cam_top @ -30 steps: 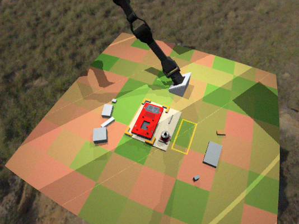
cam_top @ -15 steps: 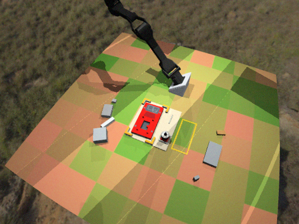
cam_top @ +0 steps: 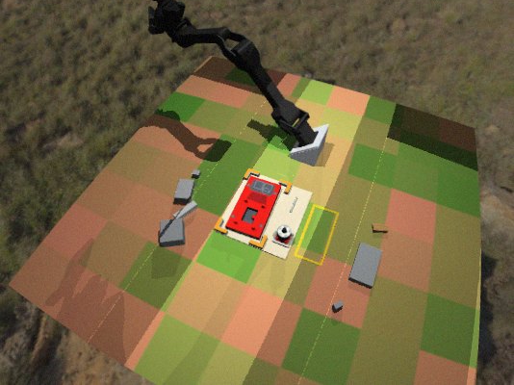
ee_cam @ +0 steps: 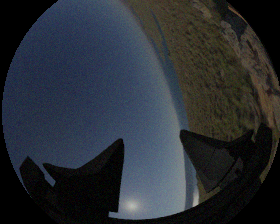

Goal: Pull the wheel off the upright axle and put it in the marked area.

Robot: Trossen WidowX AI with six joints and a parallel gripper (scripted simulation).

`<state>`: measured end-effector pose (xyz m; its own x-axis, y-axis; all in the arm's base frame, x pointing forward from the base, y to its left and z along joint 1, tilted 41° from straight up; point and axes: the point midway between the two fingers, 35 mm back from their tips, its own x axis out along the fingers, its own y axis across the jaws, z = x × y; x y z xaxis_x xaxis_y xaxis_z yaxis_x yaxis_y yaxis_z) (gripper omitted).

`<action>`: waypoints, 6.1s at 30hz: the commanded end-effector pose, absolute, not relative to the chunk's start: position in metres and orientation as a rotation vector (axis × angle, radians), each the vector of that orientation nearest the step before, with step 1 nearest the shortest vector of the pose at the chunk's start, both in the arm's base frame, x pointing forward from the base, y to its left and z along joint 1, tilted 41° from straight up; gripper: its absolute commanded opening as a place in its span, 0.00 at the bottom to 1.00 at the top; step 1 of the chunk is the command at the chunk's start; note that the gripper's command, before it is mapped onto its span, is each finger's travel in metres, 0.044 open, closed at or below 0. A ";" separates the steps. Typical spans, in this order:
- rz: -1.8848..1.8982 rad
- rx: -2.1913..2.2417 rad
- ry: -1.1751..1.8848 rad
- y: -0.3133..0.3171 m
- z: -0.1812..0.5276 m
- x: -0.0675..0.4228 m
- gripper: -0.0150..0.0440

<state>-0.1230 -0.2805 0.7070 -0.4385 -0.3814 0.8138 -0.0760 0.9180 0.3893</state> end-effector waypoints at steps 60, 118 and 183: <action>-1.235 1.613 -0.100 -0.188 0.197 0.480 0.76; -1.452 0.673 0.678 0.046 -0.023 0.361 0.57; -1.448 0.668 0.679 0.059 -0.009 0.361 0.25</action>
<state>0.3616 0.0492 -0.0171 -0.0026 -0.6528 -0.7575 1.0000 0.0009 -0.0043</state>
